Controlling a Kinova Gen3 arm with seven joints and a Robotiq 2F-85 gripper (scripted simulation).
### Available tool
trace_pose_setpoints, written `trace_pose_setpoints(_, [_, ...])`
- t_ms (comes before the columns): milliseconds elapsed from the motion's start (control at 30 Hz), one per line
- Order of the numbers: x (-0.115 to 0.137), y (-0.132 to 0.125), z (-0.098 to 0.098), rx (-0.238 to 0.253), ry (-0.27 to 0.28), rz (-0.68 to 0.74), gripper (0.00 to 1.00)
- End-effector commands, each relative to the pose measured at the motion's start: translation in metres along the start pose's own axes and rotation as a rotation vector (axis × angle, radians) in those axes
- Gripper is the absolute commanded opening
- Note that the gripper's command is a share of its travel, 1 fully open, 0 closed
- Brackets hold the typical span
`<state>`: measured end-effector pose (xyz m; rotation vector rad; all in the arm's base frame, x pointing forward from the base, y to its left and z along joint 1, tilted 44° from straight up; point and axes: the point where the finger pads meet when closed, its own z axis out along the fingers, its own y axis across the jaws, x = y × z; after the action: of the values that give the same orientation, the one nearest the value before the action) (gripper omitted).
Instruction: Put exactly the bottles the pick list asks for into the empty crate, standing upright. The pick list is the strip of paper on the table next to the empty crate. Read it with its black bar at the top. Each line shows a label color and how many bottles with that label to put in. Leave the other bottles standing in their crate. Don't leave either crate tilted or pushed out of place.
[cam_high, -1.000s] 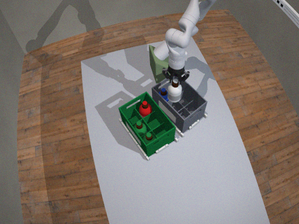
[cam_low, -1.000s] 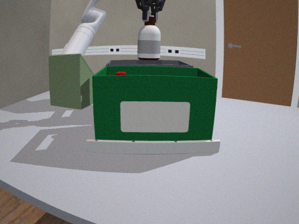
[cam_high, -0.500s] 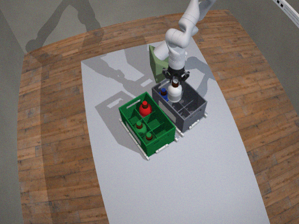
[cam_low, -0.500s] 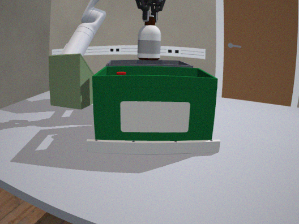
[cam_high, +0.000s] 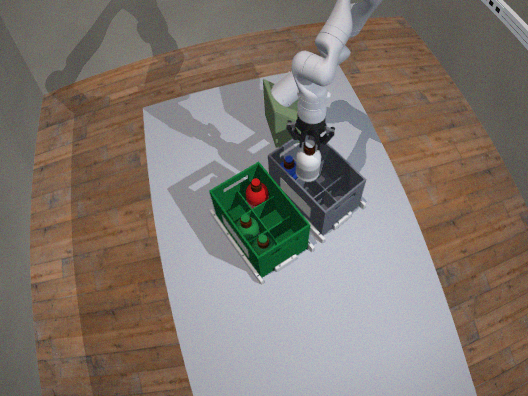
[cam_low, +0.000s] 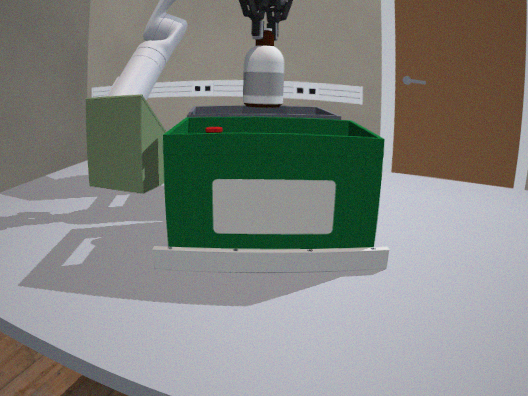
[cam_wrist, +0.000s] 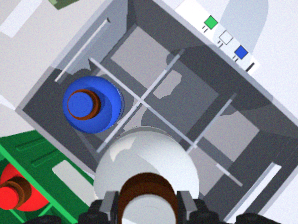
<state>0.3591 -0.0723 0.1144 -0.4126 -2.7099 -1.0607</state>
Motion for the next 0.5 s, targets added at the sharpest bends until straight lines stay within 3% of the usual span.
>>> trace_pose_setpoints(0, [0.0, 0.0, 0.002, 0.0, -0.002, 0.0, 0.1])
trace_pose_setpoints(467, [0.0, 0.0, 0.014, 0.0, -0.002, 0.0, 0.1])
